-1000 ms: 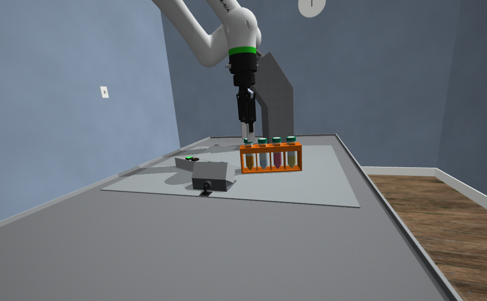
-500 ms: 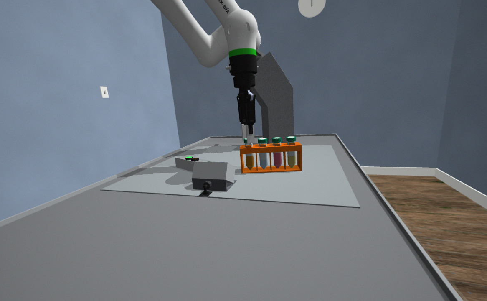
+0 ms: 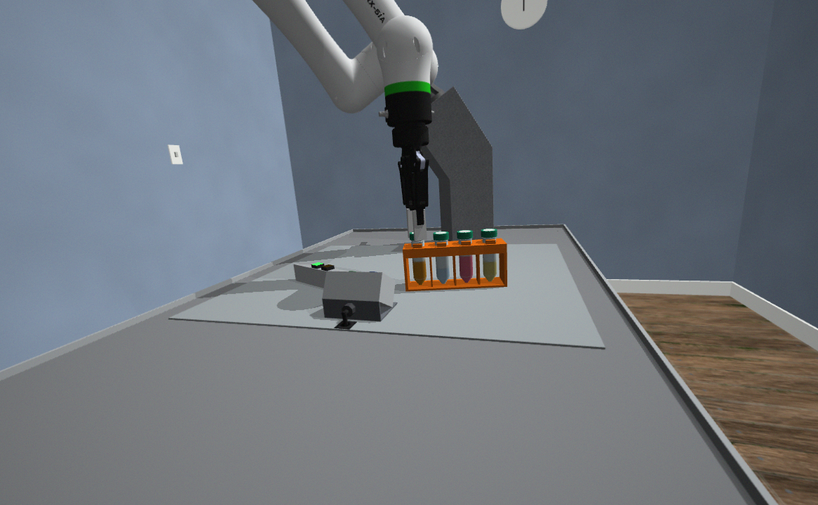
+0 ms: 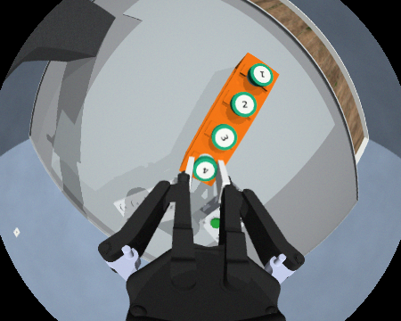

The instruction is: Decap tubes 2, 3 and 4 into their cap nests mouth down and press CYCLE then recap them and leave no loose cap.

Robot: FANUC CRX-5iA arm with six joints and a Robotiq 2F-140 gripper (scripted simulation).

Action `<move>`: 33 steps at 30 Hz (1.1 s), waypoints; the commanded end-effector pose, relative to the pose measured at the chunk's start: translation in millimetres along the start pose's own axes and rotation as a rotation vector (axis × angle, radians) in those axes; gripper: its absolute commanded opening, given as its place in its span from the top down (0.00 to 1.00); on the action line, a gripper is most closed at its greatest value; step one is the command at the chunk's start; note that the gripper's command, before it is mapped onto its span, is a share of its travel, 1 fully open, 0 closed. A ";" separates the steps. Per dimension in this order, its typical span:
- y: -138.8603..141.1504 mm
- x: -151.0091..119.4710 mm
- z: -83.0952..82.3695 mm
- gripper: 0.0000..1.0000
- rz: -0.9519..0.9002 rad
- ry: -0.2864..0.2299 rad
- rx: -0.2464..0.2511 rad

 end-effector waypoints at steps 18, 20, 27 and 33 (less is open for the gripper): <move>0.1 0.1 0.9 1.00 0.593 0.000 0.000; 0.1 0.1 1.0 1.00 0.659 0.000 0.000; 0.1 0.1 1.2 1.00 0.778 0.000 0.000; 0.1 0.1 1.2 0.65 0.778 0.000 0.000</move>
Point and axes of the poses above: the point where the finger pads meet when closed, its own z axis out along the fingers, its own y axis across the jaws, x = y × z, the point moved 10 cm from there along -z, back along the fingers, and after that the axes turned 4 degrees about z, right-handed, at the moved point
